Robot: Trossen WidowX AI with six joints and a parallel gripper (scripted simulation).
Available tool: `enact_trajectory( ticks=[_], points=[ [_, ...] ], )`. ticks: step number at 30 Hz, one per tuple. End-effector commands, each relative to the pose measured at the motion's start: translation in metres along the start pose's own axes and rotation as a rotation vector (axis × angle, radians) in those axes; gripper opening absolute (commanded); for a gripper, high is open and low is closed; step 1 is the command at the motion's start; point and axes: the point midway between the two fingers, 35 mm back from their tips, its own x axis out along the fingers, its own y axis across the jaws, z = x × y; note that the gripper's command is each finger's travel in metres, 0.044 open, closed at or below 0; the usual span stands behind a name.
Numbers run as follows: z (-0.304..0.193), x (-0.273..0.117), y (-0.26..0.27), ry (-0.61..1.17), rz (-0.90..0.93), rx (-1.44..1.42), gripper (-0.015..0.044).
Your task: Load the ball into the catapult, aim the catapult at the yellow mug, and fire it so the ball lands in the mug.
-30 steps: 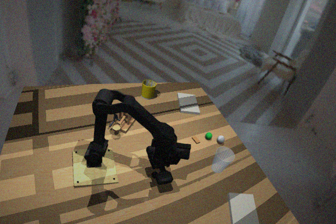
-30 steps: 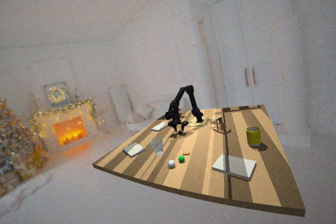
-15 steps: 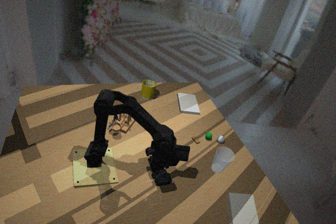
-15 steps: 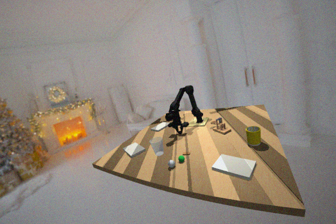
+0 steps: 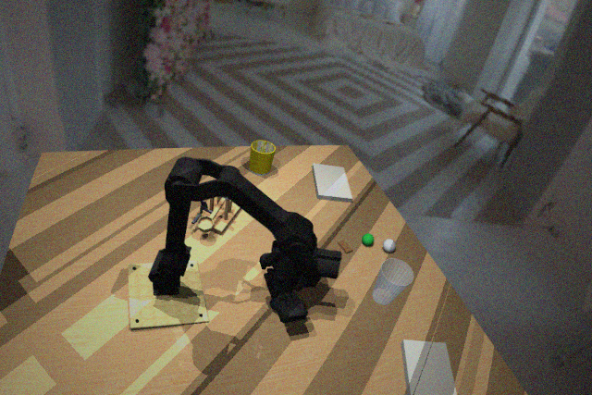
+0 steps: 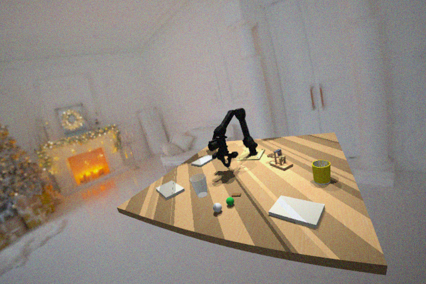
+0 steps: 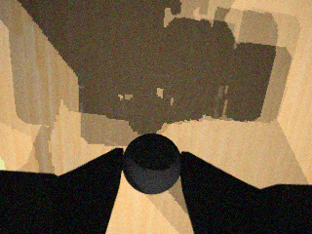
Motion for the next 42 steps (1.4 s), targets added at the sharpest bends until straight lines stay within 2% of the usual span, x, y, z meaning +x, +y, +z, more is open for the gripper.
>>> enact_trajectory(
  ticks=[1, 16, 22, 42],
  points=[
    [0.006, -0.025, -0.001, -0.019, -0.009, -0.001, 0.0],
    [0.002, -0.099, 0.003, -0.018, -0.005, 0.003, 0.0],
    [0.003, -0.099, 0.007, -0.016, -0.003, -0.005, 0.0],
    [0.007, -0.085, 0.102, 0.074, 0.028, -0.244, 0.0]
  ],
)
